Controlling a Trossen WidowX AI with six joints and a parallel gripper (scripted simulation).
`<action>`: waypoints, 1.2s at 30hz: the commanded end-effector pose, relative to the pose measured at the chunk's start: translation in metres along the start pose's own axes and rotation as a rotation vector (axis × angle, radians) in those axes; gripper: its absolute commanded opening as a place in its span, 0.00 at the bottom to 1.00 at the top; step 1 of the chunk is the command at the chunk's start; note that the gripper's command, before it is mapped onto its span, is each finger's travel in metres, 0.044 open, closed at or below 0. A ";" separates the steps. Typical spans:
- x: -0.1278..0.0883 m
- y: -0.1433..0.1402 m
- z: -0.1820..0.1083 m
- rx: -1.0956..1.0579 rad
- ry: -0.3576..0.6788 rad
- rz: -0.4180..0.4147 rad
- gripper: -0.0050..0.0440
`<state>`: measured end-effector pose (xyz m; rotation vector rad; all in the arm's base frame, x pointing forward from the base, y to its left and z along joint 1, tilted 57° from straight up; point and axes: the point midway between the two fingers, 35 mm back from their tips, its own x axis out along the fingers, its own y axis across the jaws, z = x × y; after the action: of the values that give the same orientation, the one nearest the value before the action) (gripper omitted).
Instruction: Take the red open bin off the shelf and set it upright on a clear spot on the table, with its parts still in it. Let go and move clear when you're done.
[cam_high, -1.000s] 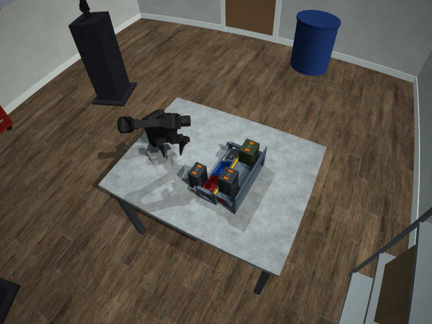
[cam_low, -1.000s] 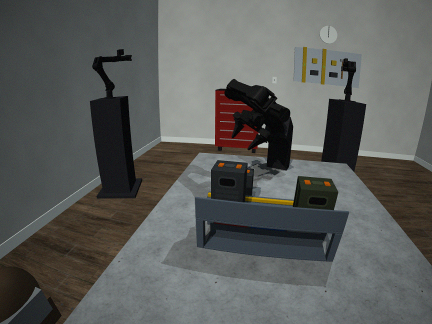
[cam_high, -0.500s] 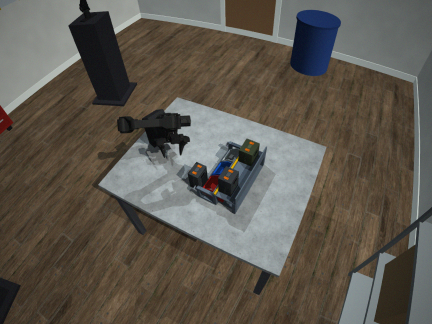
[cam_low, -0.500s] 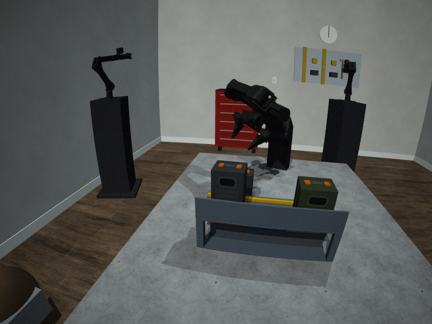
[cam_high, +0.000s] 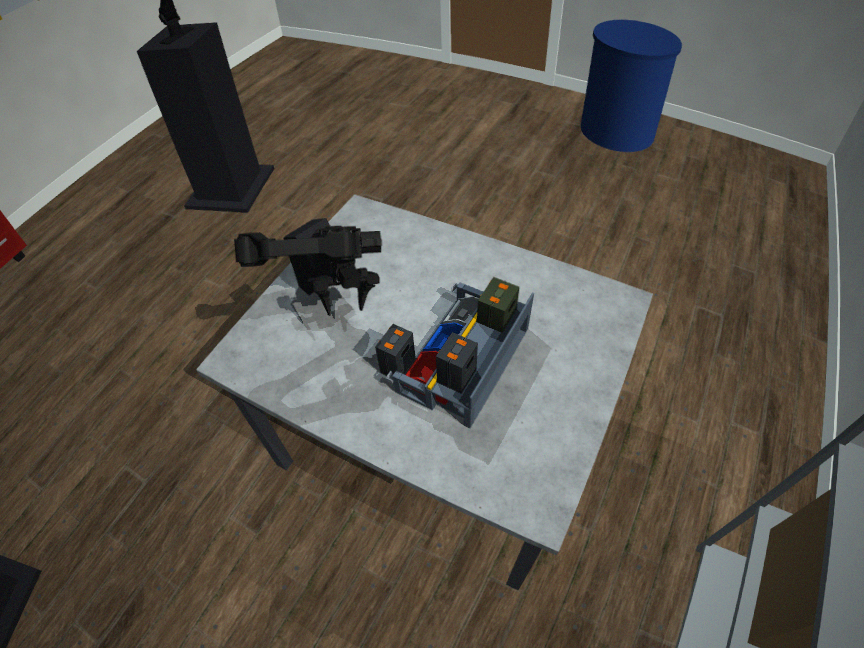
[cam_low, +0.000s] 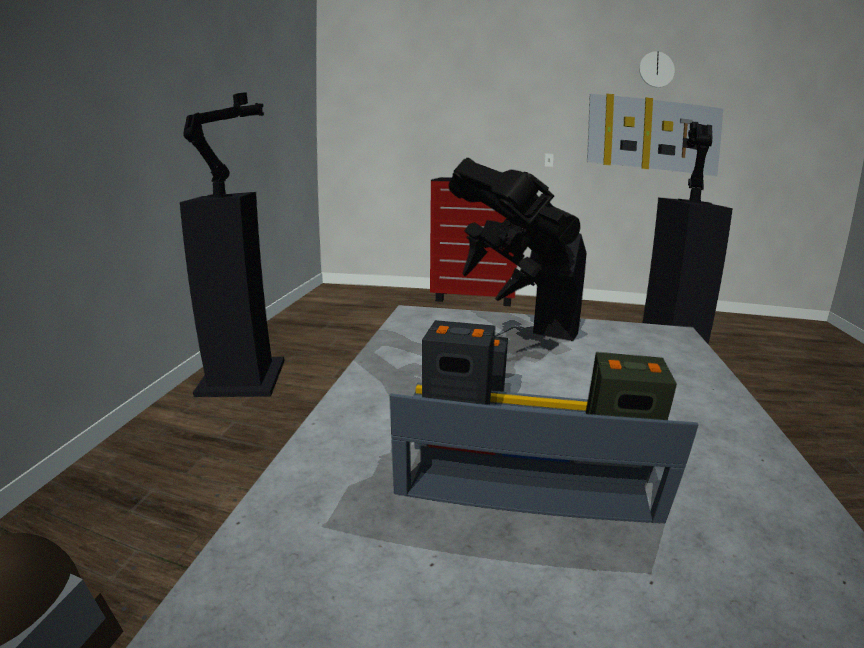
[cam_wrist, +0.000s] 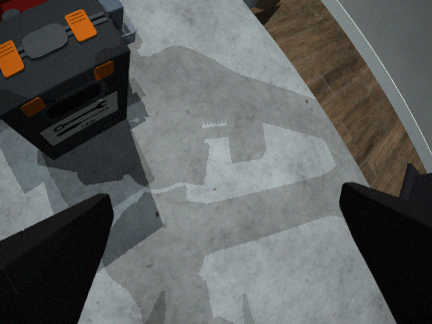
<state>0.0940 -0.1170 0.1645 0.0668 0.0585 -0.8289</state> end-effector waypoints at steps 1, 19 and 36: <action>0.042 -0.005 0.003 -0.003 -0.021 0.257 1.00; 0.042 -0.005 0.003 -0.022 -0.018 0.258 1.00; 0.042 -0.005 0.003 -0.035 -0.016 0.260 1.00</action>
<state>0.0939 -0.1170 0.1645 0.0351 0.0800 -0.8259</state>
